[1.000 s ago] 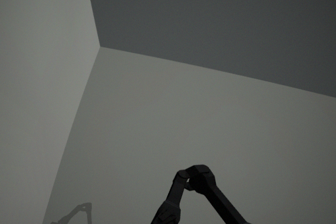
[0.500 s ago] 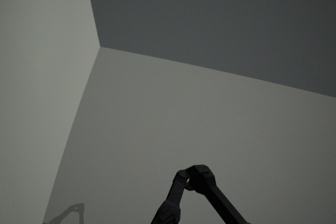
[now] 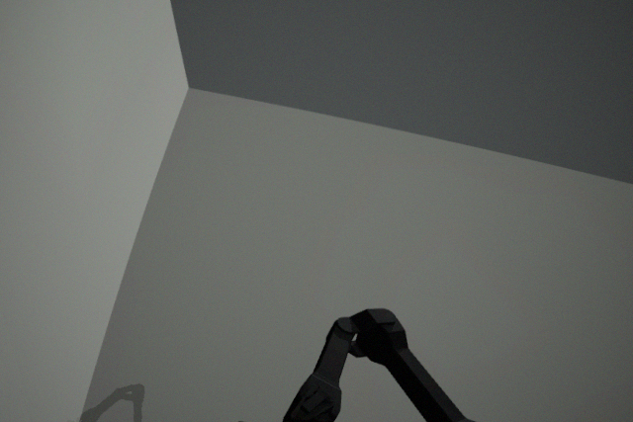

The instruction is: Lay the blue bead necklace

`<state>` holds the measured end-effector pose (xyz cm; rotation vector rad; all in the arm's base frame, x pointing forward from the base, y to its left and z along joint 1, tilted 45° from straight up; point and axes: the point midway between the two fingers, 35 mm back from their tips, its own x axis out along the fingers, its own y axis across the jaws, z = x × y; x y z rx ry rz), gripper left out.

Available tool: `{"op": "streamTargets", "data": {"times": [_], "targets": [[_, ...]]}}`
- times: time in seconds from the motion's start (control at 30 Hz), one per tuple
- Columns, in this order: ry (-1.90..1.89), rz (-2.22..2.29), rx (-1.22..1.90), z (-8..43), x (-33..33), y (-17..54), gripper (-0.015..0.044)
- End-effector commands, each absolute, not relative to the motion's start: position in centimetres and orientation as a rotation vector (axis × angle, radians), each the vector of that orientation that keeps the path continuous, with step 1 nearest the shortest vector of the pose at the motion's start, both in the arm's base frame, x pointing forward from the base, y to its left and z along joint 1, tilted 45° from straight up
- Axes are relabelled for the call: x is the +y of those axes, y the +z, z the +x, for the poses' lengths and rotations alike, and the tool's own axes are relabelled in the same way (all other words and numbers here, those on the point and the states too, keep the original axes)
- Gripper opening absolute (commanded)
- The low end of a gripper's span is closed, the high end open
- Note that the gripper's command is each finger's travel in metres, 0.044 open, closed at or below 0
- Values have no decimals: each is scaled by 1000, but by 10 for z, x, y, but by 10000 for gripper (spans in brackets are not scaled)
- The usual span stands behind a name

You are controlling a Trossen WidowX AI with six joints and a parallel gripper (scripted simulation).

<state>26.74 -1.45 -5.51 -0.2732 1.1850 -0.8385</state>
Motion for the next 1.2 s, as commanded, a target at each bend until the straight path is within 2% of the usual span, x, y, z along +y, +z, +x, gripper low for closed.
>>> {"op": "streamTargets", "data": {"times": [0.0,0.27,0.83,1.17], "targets": [[-837,-272,1185,267,-9,-60,0],[-838,-272,1185,267,-13,-65,0],[-838,-276,1187,266,-11,-61,440],[-838,-272,1186,266,-9,-60,440]]}}
